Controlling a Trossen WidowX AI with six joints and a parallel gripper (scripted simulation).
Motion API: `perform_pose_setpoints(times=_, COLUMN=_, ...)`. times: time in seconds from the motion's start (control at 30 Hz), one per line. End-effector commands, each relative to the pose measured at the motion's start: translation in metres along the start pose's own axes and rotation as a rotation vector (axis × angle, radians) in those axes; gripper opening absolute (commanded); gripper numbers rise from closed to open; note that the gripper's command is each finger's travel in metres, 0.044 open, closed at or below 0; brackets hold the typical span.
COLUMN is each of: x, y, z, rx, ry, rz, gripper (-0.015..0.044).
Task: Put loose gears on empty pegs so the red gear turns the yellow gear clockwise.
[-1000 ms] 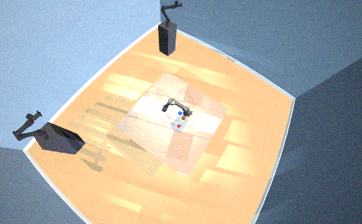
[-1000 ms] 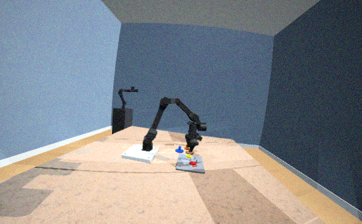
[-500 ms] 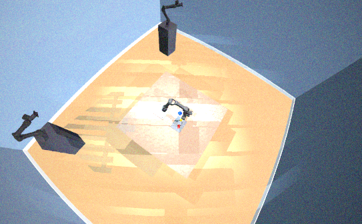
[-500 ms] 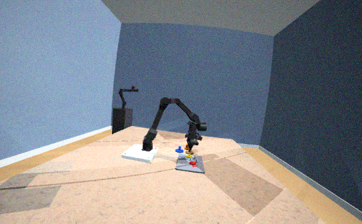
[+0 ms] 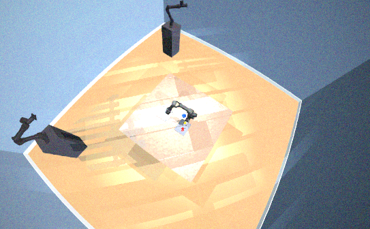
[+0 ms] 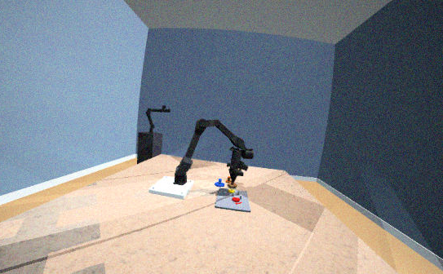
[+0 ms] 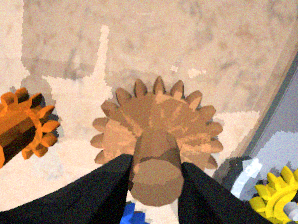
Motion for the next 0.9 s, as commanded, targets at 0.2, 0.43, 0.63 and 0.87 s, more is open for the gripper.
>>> perform_pose_setpoints(times=0.2, x=0.003, y=0.004, z=-0.025, rx=-0.012, ry=0.002, rz=0.001, gripper=0.0000)
perform_pose_setpoints(times=0.43, x=0.005, y=0.005, z=-0.041, rx=-0.012, ry=0.002, rz=0.001, gripper=0.0000)
perform_pose_setpoints(times=0.63, x=0.006, y=0.005, z=-0.054, rx=-0.012, ry=0.002, rz=0.001, gripper=0.0000)
perform_pose_setpoints(times=0.87, x=0.007, y=0.004, z=-0.071, rx=-0.015, ry=0.003, rz=0.005, gripper=0.0000)
Point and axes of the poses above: the point midway between the two fingers, 35 mm back from their tips, its own z axis out along the fingers, its own x axis across the jaws, y = z × x, the point moved 8 cm from there along -z, back along the fingers, and after that the axes turned 15 degrees about z, right-handed, at the moved point
